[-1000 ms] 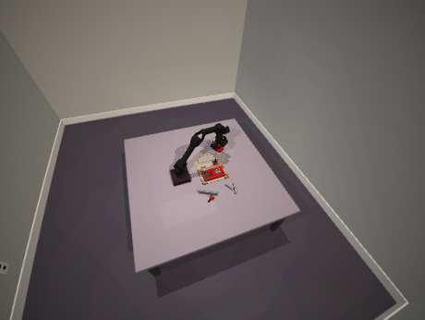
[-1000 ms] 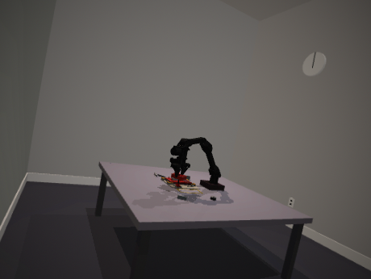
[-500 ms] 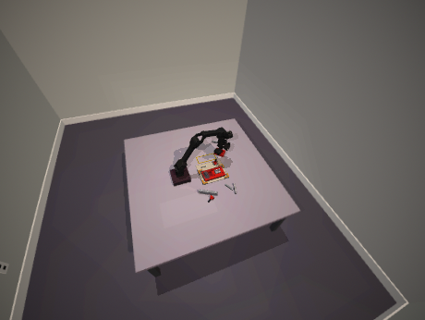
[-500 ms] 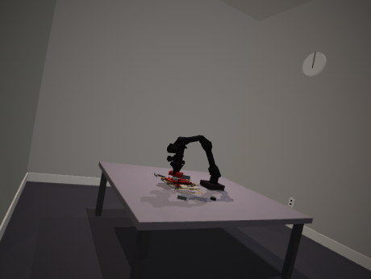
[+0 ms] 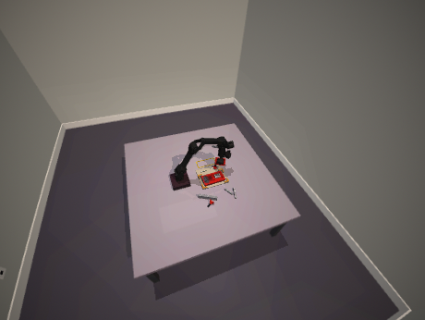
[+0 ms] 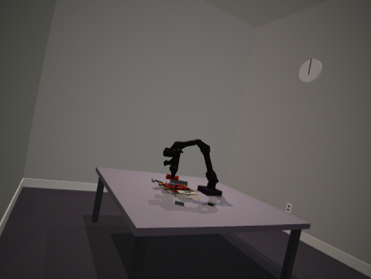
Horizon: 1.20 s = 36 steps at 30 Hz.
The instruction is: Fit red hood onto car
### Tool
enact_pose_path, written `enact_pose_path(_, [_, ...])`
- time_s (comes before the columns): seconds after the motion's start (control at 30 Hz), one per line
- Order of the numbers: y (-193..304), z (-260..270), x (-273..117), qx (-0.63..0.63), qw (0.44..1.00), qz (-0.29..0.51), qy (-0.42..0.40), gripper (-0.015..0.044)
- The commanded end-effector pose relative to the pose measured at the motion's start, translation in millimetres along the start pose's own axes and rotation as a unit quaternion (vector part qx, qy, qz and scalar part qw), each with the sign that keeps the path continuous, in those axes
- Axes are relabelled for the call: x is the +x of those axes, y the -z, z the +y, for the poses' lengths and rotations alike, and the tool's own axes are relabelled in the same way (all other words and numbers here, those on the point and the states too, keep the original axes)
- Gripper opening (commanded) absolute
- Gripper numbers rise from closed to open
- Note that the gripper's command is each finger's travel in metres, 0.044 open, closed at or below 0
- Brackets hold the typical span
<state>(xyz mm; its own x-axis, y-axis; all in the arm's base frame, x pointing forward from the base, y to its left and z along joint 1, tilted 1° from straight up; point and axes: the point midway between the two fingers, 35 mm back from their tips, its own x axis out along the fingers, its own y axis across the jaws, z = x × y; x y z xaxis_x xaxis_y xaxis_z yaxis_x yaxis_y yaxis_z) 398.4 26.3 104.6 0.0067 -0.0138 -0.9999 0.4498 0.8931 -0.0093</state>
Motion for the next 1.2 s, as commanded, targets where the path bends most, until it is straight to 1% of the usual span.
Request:
enact_pose_path(0.0, [-1, -13, -2, -0.032, 0.999, -0.004, -0.001, 0.0])
enact_pose_path(0.87, [8, -110, 2, -0.25, 0.968, -0.004, 0.004, 0.0])
enact_pose_path(1.03, [9, -111, 4, -0.254, 0.967, -0.004, 0.004, 0.0])
enact_pose_path(1.17, [8, -111, 14, -0.254, 0.967, -0.004, 0.004, 0.0])
